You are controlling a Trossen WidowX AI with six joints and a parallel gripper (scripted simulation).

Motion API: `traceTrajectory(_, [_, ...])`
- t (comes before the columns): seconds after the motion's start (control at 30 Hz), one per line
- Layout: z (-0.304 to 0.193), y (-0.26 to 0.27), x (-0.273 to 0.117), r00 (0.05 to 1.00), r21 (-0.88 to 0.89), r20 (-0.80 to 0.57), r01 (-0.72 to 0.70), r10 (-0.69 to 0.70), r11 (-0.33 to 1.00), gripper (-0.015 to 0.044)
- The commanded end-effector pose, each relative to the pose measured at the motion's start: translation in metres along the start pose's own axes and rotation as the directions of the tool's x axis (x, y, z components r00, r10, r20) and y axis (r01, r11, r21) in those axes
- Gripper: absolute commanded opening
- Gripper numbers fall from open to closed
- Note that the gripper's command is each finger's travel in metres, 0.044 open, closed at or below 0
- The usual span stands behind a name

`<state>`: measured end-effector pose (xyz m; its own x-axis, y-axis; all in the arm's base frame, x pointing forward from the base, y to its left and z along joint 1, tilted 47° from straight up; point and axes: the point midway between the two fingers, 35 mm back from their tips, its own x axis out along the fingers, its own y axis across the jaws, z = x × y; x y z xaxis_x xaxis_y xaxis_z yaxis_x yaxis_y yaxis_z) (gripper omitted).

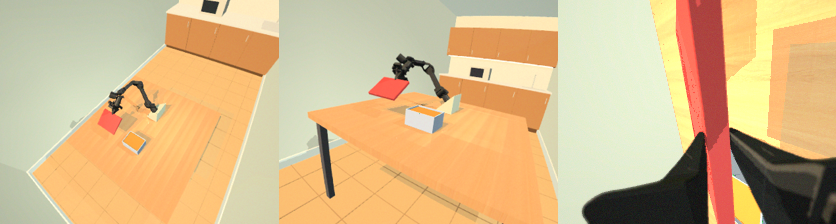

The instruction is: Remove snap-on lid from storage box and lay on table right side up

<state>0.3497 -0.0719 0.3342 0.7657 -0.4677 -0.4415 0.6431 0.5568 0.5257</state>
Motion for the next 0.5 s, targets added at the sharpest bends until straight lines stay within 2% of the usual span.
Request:
traceTrajectory(0.0, [0.0085, 0.0032, -0.0022, 1.000, -0.001, -0.003, -0.015, 0.015, 1.000, 0.0000])
traceTrajectory(0.47, [0.0061, -0.0062, 0.0046, 1.000, -0.001, -0.002, -0.016, 0.016, 1.000, 0.0000])
